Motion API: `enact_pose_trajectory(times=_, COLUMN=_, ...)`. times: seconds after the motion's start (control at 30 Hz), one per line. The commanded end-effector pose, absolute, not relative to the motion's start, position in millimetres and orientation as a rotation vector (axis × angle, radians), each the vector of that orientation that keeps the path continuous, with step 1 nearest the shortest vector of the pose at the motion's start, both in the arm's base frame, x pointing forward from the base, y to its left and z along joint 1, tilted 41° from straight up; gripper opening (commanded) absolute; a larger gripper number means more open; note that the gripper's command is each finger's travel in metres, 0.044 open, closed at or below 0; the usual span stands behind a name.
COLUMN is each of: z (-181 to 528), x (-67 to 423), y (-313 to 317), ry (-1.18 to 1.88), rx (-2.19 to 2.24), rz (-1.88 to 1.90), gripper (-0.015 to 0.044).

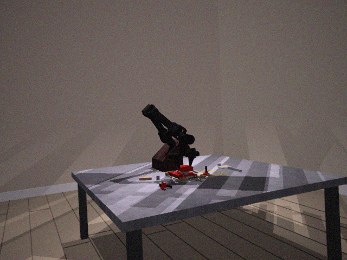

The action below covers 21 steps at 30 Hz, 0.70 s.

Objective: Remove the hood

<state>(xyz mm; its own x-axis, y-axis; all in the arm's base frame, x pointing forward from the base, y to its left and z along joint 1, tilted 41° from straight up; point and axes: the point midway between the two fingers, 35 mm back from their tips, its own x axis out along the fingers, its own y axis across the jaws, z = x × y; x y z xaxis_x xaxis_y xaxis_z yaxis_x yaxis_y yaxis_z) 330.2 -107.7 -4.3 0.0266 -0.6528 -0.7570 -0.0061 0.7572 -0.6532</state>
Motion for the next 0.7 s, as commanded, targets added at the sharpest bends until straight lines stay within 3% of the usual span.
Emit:
enact_pose_trajectory(times=0.0, z=-1.5, x=330.7, y=-105.5, ry=1.470, rx=-0.566, rz=-0.547, gripper=0.0000)
enact_pose_trajectory(times=0.67, z=26.8, x=329.4, y=-75.3, ry=1.477, rx=-0.567, rz=-0.538, gripper=0.0000)
